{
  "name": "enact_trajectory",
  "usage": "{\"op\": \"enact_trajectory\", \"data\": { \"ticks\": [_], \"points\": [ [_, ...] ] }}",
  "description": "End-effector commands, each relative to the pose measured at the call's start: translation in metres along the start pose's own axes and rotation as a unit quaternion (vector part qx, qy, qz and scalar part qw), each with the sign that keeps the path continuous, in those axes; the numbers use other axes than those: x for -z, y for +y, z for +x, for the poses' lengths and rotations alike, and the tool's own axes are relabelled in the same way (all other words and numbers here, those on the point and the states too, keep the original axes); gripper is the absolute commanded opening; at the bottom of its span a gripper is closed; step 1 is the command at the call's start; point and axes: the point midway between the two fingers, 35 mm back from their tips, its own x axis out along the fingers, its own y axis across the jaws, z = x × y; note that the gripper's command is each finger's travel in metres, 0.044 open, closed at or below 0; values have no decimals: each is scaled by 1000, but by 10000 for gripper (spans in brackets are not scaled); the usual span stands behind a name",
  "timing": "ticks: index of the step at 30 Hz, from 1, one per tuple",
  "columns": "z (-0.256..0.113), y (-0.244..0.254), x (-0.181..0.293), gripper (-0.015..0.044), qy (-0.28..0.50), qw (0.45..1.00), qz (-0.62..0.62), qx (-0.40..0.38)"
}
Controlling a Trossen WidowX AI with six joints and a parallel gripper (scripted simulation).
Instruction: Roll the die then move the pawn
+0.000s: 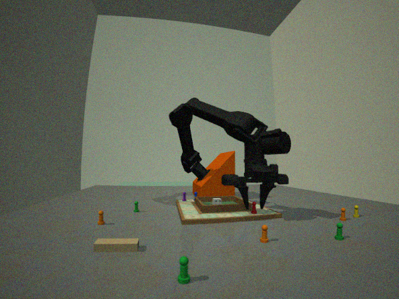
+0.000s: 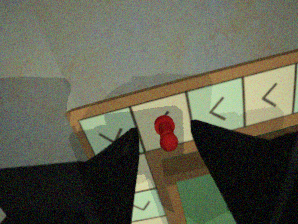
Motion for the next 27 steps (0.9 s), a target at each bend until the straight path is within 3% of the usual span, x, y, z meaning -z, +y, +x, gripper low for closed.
{"op": "enact_trajectory", "data": {
  "ticks": [1,5,11,16,27],
  "points": [
    [4,-1,2,147,0,1000,-4,4],
    [4,-1,2,43,0,1000,-4,4],
    [4,-1,2,3,0,1000,-4,4],
    [0,0,1,0,0,1000,-4,3],
    [-61,5,-5,0,0,1000,-5,0]
  ]
}}
